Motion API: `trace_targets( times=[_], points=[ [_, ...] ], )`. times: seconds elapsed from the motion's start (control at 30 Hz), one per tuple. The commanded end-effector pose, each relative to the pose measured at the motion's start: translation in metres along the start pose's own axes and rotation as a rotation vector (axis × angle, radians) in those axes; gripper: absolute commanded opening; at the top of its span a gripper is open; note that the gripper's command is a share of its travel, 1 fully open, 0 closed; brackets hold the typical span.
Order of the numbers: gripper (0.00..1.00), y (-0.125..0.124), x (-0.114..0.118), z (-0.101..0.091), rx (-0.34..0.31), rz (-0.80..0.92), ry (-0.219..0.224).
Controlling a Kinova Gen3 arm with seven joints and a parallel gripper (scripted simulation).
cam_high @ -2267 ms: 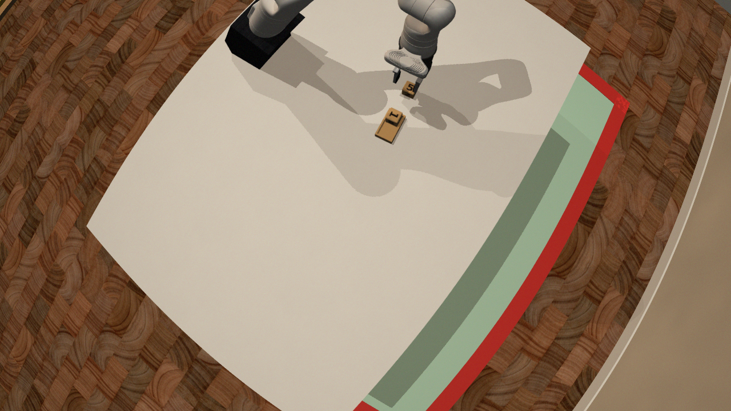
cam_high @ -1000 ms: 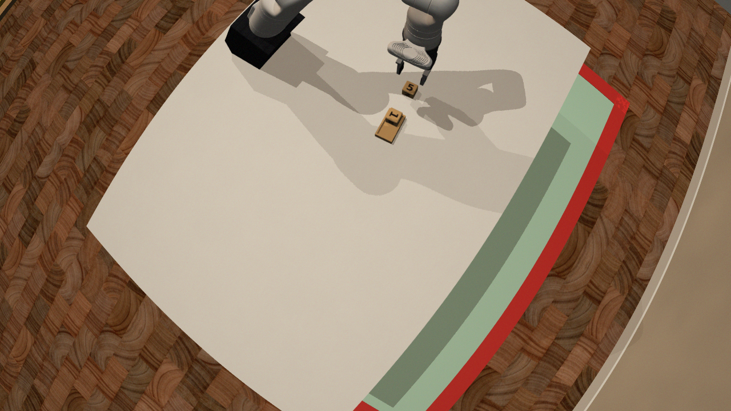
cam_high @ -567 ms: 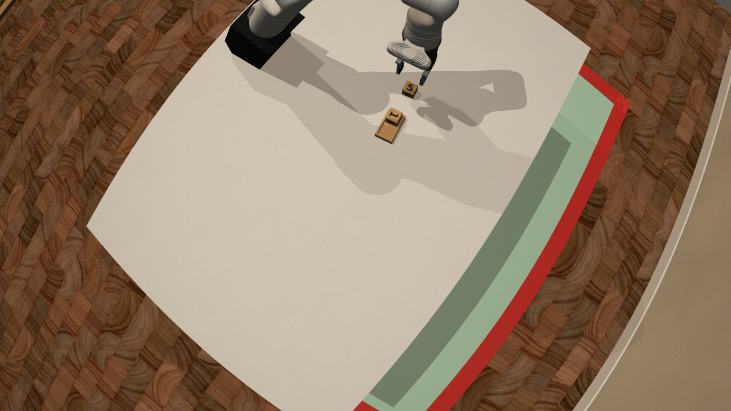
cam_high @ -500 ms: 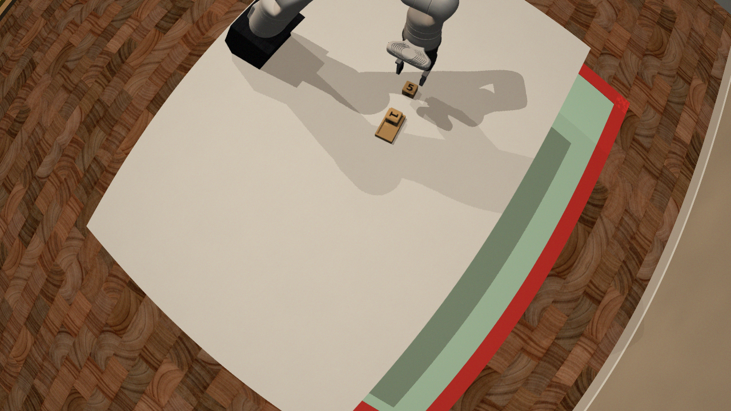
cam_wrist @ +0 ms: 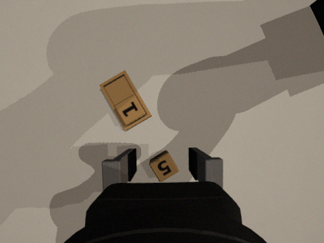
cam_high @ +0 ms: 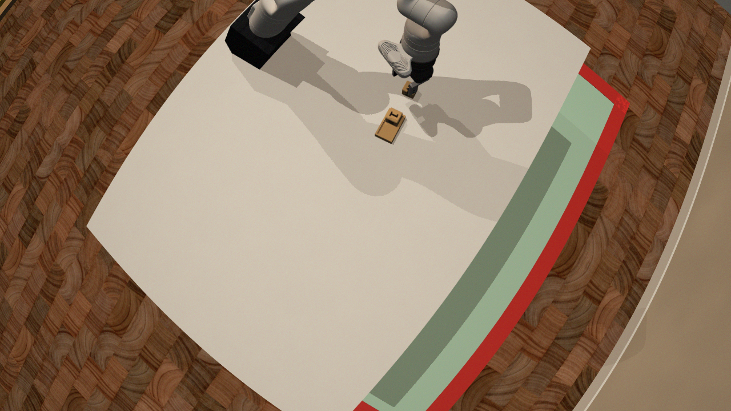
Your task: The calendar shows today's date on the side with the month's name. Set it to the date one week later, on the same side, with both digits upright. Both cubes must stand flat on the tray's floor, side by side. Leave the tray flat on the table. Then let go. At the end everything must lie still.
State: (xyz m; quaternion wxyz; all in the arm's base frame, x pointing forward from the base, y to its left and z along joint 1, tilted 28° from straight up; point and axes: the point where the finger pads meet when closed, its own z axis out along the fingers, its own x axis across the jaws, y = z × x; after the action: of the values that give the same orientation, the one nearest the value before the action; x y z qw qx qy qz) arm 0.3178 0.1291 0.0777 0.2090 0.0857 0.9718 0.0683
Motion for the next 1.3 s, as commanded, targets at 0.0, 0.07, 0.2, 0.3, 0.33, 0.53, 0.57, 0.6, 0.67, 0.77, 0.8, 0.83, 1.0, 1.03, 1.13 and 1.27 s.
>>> trace_targets(
  times=[0.0,0.07,0.2,0.3,0.33,0.53,0.57,0.6,0.67,0.77,0.8,0.83,1.0,1.03,1.13,1.27],
  points=[
    [1.0,-0.009,-0.007,0.0,0.005,0.053,-0.006],
    [1.0,-0.015,-0.01,0.0,0.004,0.163,-0.007],
    [1.0,-0.025,-0.015,0.0,0.002,0.389,-0.012],
    [1.0,-0.033,-0.019,-0.001,-0.001,0.552,-0.017],
    [1.0,-0.035,-0.021,-0.001,-0.003,0.603,-0.019],
    [1.0,-0.044,-0.028,-0.003,-0.01,0.826,-0.029],
    [1.0,-0.044,-0.028,-0.003,-0.01,0.826,-0.029],
    [1.0,-0.046,-0.029,-0.003,-0.011,0.863,-0.031],
    [1.0,-0.048,-0.031,-0.004,-0.014,0.926,-0.034],
    [1.0,-0.051,-0.034,-0.004,-0.018,0.996,-0.038],
    [1.0,-0.052,-0.034,-0.005,-0.018,1.012,-0.039],
    [1.0,-0.052,-0.035,-0.005,-0.019,1.026,-0.04],
    [1.0,-0.054,-0.036,-0.005,-0.021,1.056,-0.042],
    [1.0,-0.054,-0.036,-0.005,-0.021,1.056,-0.042],
    [1.0,-0.054,-0.036,-0.005,-0.021,1.056,-0.042],
    [0.87,-0.054,-0.036,-0.005,-0.021,1.056,-0.042]
  ],
)
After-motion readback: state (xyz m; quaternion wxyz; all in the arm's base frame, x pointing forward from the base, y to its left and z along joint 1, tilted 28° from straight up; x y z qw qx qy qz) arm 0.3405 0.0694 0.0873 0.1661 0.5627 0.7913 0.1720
